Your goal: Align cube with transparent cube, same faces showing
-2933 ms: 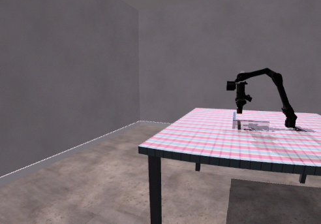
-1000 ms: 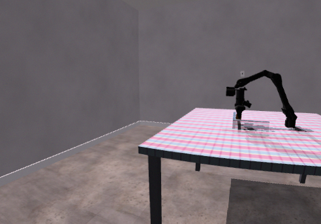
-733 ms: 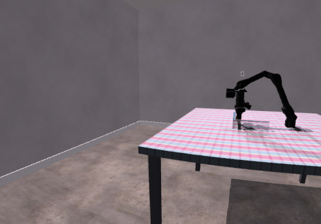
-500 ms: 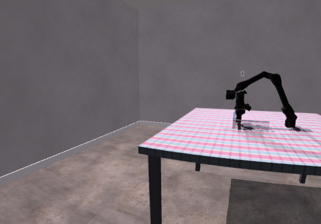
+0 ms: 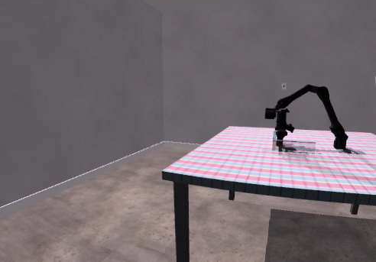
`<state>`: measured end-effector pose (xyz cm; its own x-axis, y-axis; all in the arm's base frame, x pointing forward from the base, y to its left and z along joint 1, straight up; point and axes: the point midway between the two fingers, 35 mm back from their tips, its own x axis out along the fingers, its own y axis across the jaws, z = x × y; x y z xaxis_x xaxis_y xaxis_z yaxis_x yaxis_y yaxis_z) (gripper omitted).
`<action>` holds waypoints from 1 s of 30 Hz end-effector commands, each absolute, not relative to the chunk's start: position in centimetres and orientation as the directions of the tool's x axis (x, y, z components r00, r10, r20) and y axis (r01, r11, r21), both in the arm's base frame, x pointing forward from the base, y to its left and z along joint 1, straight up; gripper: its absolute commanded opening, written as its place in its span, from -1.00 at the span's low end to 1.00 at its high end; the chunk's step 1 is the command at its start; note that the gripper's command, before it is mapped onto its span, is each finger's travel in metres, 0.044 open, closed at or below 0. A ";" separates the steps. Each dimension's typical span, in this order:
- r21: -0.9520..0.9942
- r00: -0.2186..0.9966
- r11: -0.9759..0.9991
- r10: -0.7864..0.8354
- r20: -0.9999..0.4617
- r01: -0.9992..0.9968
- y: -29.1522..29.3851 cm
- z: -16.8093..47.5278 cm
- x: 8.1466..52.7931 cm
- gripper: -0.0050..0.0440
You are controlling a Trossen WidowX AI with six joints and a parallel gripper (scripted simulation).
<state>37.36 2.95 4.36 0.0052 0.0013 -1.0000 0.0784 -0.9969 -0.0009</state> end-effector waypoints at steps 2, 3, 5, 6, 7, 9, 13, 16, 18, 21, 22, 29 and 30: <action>-0.002 0.029 -0.997 0.005 -1.000 0.079 3.0 4.7 37.7 -0.80; -0.002 0.029 -0.997 0.005 -1.000 0.079 3.0 4.7 37.7 -0.80; -0.002 0.029 -0.997 0.005 -1.000 0.079 3.0 4.7 37.7 -0.80; -0.001 0.032 -0.997 0.004 -0.999 0.078 3.0 5.1 37.7 -0.70; -0.001 0.032 -0.997 0.004 -0.999 0.078 3.0 5.1 37.7 -0.60; -0.001 0.032 -0.997 0.004 -0.999 0.078 3.0 5.1 37.7 -0.40; -0.001 0.032 -0.997 0.004 -0.999 0.078 3.0 5.1 37.7 -0.01; -0.001 0.032 -0.997 0.004 -0.999 0.078 3.0 5.1 37.7 0.28; -0.001 0.032 -0.997 0.004 -0.999 0.078 3.0 5.1 37.7 0.35; -0.001 0.032 -0.997 0.004 -0.999 0.078 3.0 5.1 37.7 0.35; -0.001 0.032 -0.997 0.004 -0.999 0.078 3.0 5.1 37.7 0.35; -0.001 0.032 -0.997 0.004 -0.999 0.078 3.0 5.1 37.7 0.35; -0.001 0.032 -0.997 0.004 -0.999 0.078 3.0 5.1 37.7 0.35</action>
<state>37.23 2.95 4.16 -0.0005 0.0012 -1.0000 0.0785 -0.9969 -0.0012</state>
